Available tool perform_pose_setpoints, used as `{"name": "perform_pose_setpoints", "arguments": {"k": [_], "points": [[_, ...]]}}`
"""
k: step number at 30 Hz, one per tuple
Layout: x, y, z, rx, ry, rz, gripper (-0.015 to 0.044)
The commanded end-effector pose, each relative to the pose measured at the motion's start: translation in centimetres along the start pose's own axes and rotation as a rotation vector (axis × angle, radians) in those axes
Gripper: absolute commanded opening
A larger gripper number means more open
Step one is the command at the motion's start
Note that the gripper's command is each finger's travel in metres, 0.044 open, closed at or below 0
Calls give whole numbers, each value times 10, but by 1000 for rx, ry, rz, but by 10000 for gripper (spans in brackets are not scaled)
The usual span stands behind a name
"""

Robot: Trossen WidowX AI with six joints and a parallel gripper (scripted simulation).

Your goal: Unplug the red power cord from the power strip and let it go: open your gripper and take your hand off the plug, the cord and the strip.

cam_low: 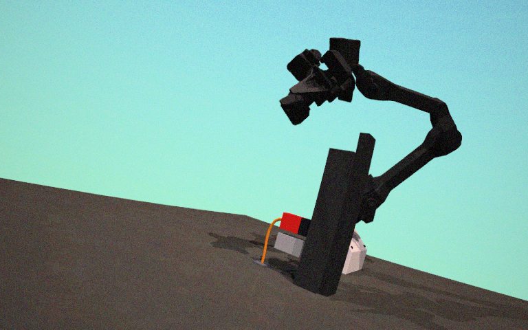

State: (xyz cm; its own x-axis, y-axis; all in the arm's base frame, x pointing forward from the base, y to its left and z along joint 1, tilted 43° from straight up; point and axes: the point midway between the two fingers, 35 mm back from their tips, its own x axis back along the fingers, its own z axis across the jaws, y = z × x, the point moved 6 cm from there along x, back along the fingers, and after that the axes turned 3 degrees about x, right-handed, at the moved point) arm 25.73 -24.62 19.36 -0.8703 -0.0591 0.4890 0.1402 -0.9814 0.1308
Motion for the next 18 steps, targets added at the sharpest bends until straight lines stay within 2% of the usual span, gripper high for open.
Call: {"name": "perform_pose_setpoints", "arguments": {"k": [1,6,12,18], "points": [[-35,-25,-49,-265,-229,179,160],[-54,-58,-90,-493,-477,355,160],[-61,-102,-129,-739,-810,568,160],[-61,-106,-132,-756,-838,585,160]]}}
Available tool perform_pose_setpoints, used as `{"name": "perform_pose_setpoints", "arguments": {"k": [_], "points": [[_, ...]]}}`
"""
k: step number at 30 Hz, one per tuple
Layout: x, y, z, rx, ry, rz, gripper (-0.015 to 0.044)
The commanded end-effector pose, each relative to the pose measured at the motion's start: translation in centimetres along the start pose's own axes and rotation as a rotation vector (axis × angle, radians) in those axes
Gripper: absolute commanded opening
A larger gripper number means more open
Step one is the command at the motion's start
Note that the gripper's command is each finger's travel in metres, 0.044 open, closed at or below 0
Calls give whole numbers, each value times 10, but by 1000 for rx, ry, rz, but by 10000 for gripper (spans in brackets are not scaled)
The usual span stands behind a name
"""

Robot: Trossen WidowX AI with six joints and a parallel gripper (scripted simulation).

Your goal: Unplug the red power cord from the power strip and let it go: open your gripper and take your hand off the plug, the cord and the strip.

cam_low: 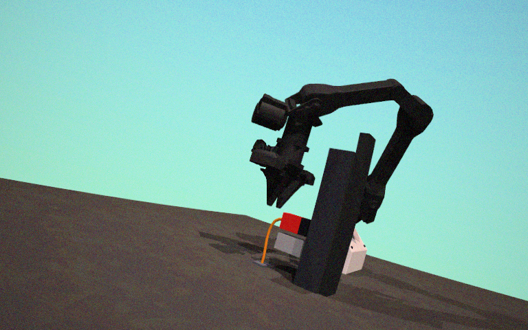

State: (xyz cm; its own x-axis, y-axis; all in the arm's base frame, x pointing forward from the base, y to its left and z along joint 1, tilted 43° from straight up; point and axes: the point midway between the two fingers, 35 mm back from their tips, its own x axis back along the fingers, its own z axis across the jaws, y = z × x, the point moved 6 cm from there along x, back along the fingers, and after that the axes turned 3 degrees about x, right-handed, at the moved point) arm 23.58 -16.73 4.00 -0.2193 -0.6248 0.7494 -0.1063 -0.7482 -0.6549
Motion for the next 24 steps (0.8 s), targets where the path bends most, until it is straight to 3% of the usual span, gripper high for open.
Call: {"name": "perform_pose_setpoints", "arguments": {"k": [1,24], "points": [[-5,-1,-4,-43,-57,24,160],[-4,-29,0,-43,-57,25,160]]}}
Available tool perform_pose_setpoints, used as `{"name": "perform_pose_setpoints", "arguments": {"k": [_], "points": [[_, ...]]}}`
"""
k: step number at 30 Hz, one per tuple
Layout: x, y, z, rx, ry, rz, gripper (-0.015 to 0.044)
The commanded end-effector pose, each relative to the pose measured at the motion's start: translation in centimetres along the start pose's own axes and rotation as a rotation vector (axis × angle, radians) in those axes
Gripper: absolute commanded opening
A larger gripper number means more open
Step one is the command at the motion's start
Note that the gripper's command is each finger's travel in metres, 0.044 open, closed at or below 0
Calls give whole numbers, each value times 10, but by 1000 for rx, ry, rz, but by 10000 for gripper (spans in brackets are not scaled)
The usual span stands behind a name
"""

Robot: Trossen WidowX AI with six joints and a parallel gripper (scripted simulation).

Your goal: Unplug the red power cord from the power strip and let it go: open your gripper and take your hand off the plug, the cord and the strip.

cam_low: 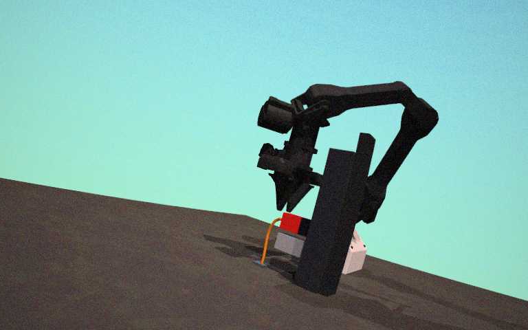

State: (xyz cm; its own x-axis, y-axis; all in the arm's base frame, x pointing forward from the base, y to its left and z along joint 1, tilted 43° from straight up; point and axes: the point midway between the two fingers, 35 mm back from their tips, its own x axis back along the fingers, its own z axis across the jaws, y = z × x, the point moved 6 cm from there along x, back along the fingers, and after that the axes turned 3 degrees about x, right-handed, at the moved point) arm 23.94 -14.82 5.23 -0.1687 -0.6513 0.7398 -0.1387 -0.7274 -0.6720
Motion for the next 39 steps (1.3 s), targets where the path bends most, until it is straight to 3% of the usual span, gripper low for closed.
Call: {"name": "perform_pose_setpoints", "arguments": {"k": [1,24,28,39], "points": [[-1,-8,-1,-6,-3,6,160],[-13,-18,-1,-6,-3,7,160],[-11,-18,-1,-1,-3,3,55],[-11,-17,0,-1,-3,3,0]]}}
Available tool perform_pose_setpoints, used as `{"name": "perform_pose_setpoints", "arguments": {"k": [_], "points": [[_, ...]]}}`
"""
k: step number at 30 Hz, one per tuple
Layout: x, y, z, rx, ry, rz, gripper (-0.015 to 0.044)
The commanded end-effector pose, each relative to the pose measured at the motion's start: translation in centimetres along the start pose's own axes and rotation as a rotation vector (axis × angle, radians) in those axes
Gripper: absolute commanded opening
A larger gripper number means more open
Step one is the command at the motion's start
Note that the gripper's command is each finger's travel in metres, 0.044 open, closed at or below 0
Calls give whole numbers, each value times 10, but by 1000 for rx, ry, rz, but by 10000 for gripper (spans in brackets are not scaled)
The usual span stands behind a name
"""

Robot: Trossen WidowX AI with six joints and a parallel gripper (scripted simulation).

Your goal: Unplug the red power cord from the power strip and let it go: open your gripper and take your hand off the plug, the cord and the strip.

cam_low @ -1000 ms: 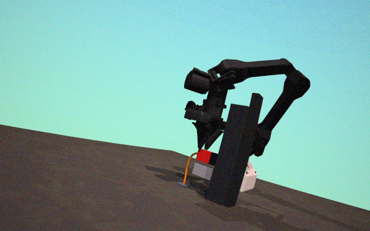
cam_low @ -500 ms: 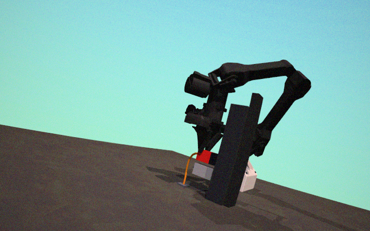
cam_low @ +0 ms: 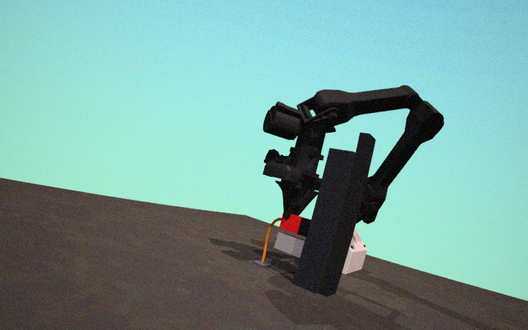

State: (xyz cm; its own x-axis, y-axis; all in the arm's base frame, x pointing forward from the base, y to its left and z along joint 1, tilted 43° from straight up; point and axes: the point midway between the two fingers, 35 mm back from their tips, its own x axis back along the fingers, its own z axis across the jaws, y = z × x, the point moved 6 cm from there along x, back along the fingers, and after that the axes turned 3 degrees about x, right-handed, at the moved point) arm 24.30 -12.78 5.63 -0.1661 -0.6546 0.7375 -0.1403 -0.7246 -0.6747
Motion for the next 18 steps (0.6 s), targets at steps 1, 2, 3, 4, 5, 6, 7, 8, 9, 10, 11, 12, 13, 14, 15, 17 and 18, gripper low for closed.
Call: {"name": "perform_pose_setpoints", "arguments": {"k": [1,2,3,4,5,6,7,8,9,10,11,12,13,14,15,17,18], "points": [[0,2,0,1,1,0,0],[0,4,0,1,1,-1,0],[1,5,1,1,1,-1,0],[1,7,1,1,1,-1,0],[1,9,1,1,1,-1,0],[1,10,1,1,1,-2,0],[1,12,1,0,1,-2,0],[1,13,1,0,1,-2,0],[1,15,1,0,1,-2,0],[1,17,1,0,1,-2,0],[1,18,1,0,1,-2,0],[1,20,1,0,1,-3,0],[1,22,1,0,1,-3,0],[1,23,1,0,1,-3,0],[1,25,1,-1,1,-3,0],[2,28,1,-1,1,-3,0],[2,30,1,-1,1,-3,0]]}}
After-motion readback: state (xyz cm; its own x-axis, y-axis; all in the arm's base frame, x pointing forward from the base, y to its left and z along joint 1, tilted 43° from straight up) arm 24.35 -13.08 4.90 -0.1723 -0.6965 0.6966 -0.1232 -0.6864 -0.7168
